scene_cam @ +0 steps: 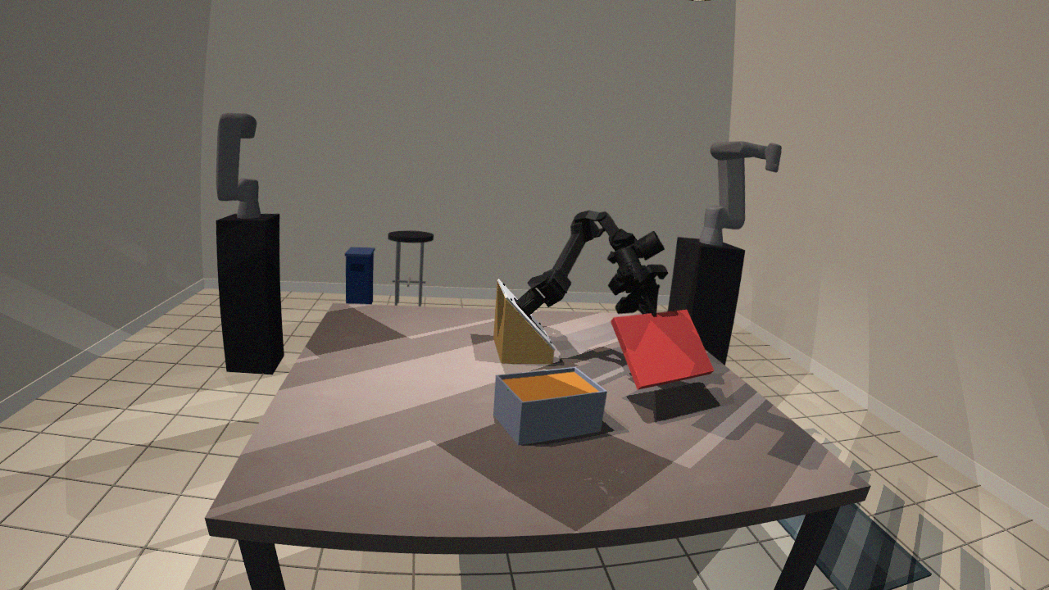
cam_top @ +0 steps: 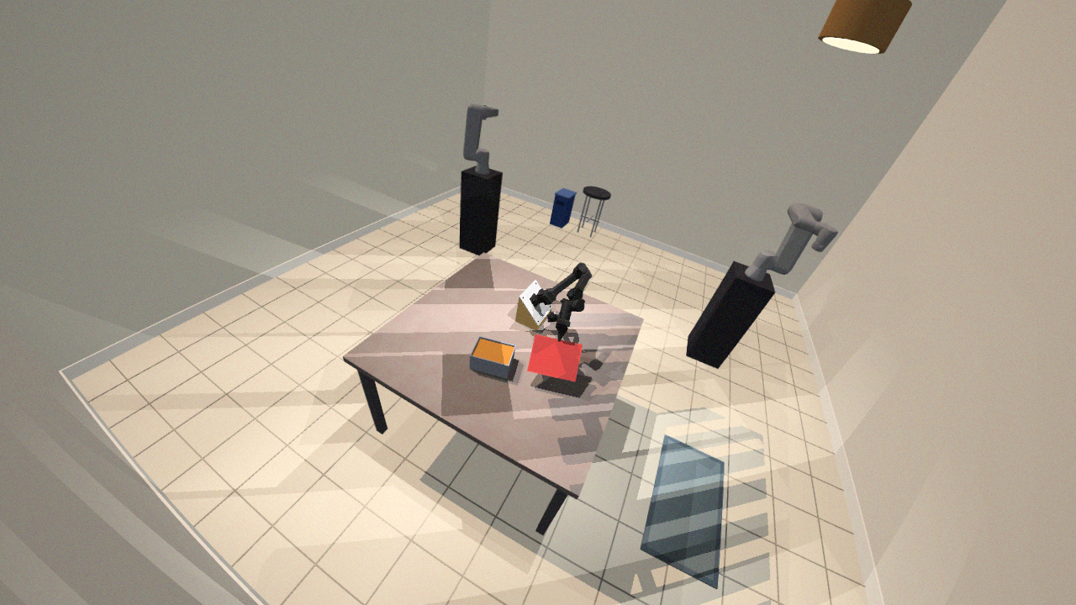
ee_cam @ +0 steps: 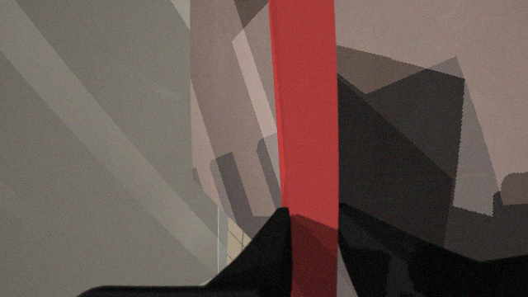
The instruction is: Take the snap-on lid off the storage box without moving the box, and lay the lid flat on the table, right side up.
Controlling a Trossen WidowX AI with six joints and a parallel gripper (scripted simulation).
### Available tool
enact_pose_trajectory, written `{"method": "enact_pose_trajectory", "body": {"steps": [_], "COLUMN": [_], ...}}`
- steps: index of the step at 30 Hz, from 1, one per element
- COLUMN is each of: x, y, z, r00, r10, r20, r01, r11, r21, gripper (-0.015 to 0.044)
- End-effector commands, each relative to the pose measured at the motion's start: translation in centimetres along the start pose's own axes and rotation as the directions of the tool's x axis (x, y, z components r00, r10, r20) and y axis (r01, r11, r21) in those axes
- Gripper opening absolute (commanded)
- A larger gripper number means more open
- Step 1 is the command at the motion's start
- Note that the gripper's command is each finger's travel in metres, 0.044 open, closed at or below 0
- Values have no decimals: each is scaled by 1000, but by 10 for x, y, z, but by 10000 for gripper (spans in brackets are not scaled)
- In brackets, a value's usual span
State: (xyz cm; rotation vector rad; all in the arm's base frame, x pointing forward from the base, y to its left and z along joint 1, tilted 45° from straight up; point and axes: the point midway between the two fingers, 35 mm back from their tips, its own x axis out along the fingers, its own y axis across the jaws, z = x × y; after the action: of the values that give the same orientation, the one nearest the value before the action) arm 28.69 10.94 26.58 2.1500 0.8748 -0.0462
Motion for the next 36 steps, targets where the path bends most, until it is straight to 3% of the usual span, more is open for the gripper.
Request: {"method": "enact_pose_trajectory", "body": {"steps": [1,36], "x": [1,19], "y": [-1,-22], "z": [1,0], "r00": [1000,1000], "r10": [11,12], "r20": [4,2], "r01": [-11,-12], "r11": [1000,1000], "r21": [0,1], "gripper": [0,0]}}
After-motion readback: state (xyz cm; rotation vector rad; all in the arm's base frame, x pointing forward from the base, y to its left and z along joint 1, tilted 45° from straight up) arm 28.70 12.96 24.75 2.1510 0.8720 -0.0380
